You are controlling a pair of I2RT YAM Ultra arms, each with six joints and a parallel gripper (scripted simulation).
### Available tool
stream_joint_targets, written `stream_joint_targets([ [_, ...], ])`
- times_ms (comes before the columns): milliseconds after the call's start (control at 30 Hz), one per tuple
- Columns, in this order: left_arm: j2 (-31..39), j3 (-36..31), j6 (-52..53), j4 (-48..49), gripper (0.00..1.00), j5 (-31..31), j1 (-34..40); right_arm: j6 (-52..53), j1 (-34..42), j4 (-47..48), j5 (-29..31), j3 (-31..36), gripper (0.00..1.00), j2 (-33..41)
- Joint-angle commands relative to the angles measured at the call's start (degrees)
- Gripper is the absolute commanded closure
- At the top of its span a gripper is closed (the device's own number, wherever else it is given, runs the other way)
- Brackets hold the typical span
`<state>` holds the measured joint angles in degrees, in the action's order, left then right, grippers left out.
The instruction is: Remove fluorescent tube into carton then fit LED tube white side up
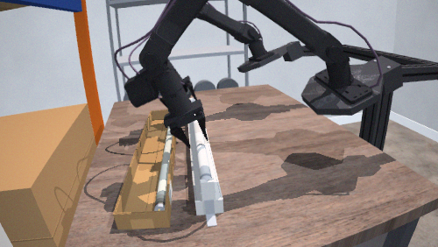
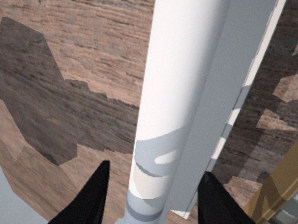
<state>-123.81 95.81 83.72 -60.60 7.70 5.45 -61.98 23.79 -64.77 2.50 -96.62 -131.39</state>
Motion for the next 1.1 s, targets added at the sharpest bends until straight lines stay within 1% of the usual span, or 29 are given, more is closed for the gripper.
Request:
stream_joint_targets([
  [0,-1.1,-1.9,0.8,3.8,0.51,-0.6,0.3,-0.9,1.1,3.1,-0.7,2.0,0.51,-0.1],
  [167,-2.1,-3.5,1.0,6.4,0.51,-0.6,-0.7,-1.0,-0.7,5.9,-0.8,3.9,0.51,-1.3],
  [233,-2.5,-4.0,1.1,7.5,0.51,-0.6,0.1,-1.1,0.2,7.0,-0.8,4.6,0.51,-1.4],
  [267,-2.7,-4.3,1.2,7.8,0.51,-0.6,-0.3,-1.1,0.9,6.1,-0.9,3.9,0.51,-0.5],
  [300,-2.5,-2.5,1.0,5.7,0.51,-0.6,0.2,-1.1,1.0,5.2,-0.8,2.8,0.51,0.5],
  [367,-2.5,-2.5,1.0,5.7,0.51,-0.6,0.2,-1.1,1.0,5.2,-0.8,2.8,0.51,0.5],
  [433,-0.3,-0.9,1.1,3.7,0.51,-0.6,0.1,-1.1,1.0,5.4,-0.9,1.7,0.51,1.0],
  [500,-1.4,-1.1,1.1,4.6,0.51,-0.6,0.1,-1.1,1.0,4.4,-0.9,1.7,0.51,1.1],
  [533,-0.2,-1.9,1.0,6.1,0.51,-0.6,0.0,-1.1,1.0,4.3,-0.9,1.7,0.51,1.0],
  [567,-0.9,-2.1,1.0,5.5,0.51,-0.7,0.0,-1.1,1.0,4.3,-0.9,1.7,0.51,1.0],
  [600,-1.8,-2.0,1.0,6.0,0.89,-0.6,0.0,-1.1,1.0,4.6,-0.9,1.7,0.51,1.0],
  [1067,-2.2,-1.5,1.0,6.0,0.89,-0.3,0.0,-1.1,1.0,4.6,-0.9,1.7,0.51,1.0],
])
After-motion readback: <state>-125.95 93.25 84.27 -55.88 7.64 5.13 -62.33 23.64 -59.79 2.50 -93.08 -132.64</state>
